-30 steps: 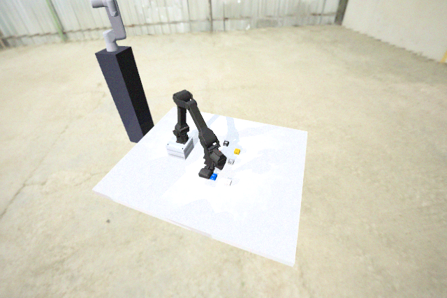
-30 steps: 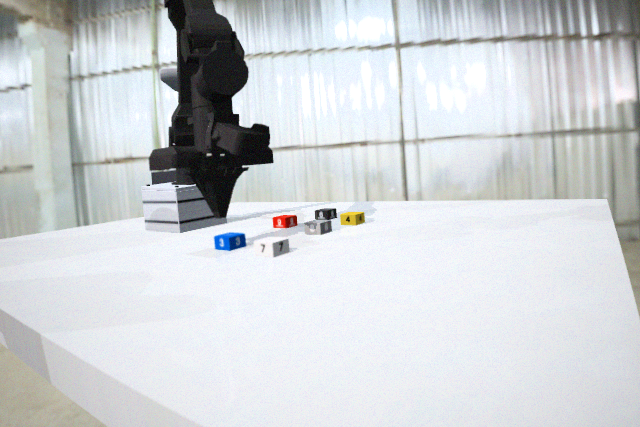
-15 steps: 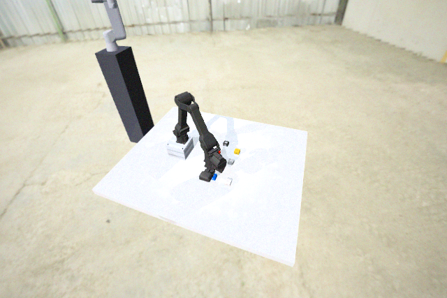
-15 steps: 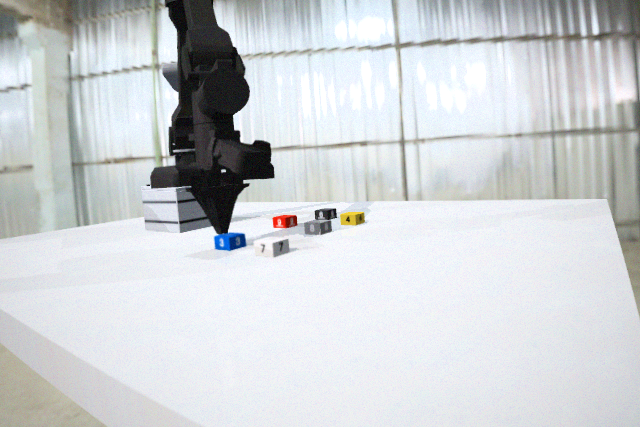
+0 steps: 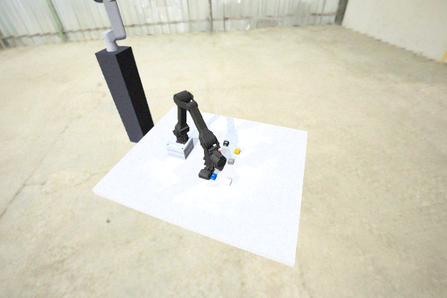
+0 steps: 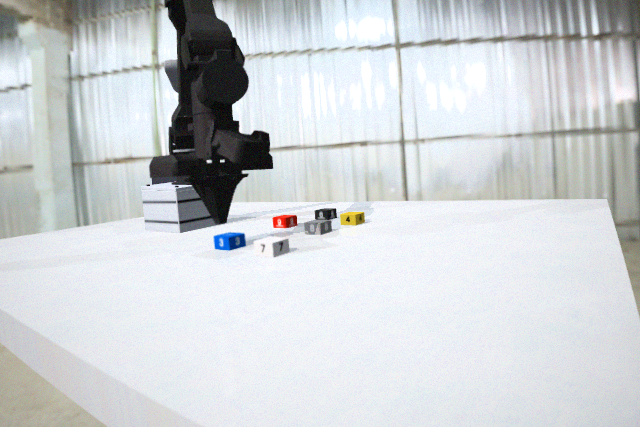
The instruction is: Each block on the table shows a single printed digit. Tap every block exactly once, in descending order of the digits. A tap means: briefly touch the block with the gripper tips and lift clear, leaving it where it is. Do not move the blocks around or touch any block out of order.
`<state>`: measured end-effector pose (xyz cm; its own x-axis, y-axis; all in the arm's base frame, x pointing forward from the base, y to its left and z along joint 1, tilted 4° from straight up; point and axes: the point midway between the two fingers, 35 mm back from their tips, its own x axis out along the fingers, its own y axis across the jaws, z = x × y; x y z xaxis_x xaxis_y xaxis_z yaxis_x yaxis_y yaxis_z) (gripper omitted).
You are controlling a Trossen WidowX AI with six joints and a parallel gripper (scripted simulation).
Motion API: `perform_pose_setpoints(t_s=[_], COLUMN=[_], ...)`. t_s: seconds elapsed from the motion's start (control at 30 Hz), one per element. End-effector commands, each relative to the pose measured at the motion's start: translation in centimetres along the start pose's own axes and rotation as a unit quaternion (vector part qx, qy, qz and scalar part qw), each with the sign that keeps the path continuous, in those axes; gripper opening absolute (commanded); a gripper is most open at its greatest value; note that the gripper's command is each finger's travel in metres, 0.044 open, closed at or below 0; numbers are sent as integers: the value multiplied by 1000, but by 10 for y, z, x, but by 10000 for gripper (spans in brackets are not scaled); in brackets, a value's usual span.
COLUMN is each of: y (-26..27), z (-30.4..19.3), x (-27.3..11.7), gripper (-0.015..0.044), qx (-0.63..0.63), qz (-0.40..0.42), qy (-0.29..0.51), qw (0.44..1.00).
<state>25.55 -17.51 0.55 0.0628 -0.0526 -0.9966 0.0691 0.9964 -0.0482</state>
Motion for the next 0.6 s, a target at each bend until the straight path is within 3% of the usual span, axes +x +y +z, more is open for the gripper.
perform_pose_setpoints(t_s=[0.0,0.1,0.47,0.57], y=[0,18,176,221], z=[2,13,50,45], x=[-8,-12,-45,-56], gripper=[20,99,387,400], qx=[-2,-2,-1,-1], qz=[0,2,12,13], qy=[-5,-5,-3,-2], qw=[1000,1000,1000,1000])
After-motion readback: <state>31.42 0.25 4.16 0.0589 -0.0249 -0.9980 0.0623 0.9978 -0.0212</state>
